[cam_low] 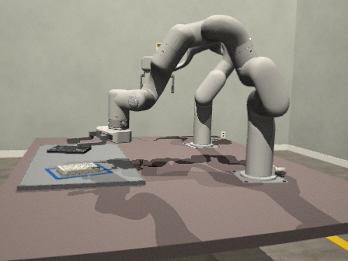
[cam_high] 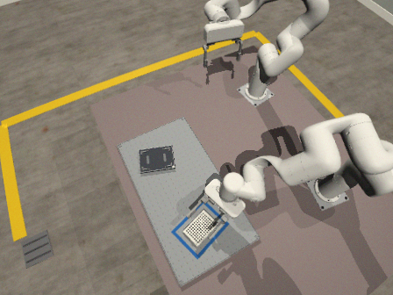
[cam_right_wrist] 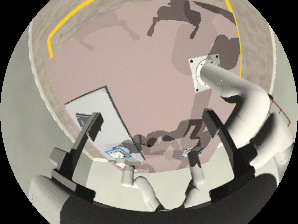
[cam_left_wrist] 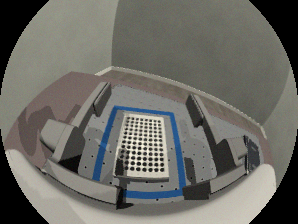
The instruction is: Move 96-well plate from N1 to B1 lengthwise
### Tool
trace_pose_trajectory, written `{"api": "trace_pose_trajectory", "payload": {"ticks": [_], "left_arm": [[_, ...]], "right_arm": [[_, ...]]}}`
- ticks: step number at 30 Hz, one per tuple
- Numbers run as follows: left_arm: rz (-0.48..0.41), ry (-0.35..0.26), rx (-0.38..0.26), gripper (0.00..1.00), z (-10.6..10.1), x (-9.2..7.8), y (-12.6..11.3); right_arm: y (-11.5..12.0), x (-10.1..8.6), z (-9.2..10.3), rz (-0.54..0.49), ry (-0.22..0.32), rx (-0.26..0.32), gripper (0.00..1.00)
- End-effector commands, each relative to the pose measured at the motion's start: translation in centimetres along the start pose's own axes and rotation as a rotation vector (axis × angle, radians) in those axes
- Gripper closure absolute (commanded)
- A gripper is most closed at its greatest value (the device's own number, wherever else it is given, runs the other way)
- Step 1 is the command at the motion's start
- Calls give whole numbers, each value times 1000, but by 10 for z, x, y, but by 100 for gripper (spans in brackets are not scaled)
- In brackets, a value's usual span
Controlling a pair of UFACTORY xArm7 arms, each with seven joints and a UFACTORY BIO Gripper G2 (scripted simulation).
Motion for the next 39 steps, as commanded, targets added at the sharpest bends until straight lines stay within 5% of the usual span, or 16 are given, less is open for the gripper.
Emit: {"api": "trace_pose_trajectory", "payload": {"ticks": [1,12,27,39], "left_arm": [[0,-4,-3,63,2,1,-1],[0,-4,-3,63,2,1,-1],[-486,12,-1,63,71,-15,63],[-486,12,-1,63,115,-32,77]], "right_arm": [[0,-1,0,3,-1,0,0],[0,-1,0,3,-1,0,0],[0,-1,0,3,-1,0,0],[0,-1,0,3,-1,0,0]]}}
Point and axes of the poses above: on each arm, the point midway between the two finger pads, its own x axis out along the fingers, its own y axis across the jaws, z = x × y, the point moved 9 cm from there along -x, back along the fingers, and after that the axes turned 2 degrees about -x, right-handed, at the moved point
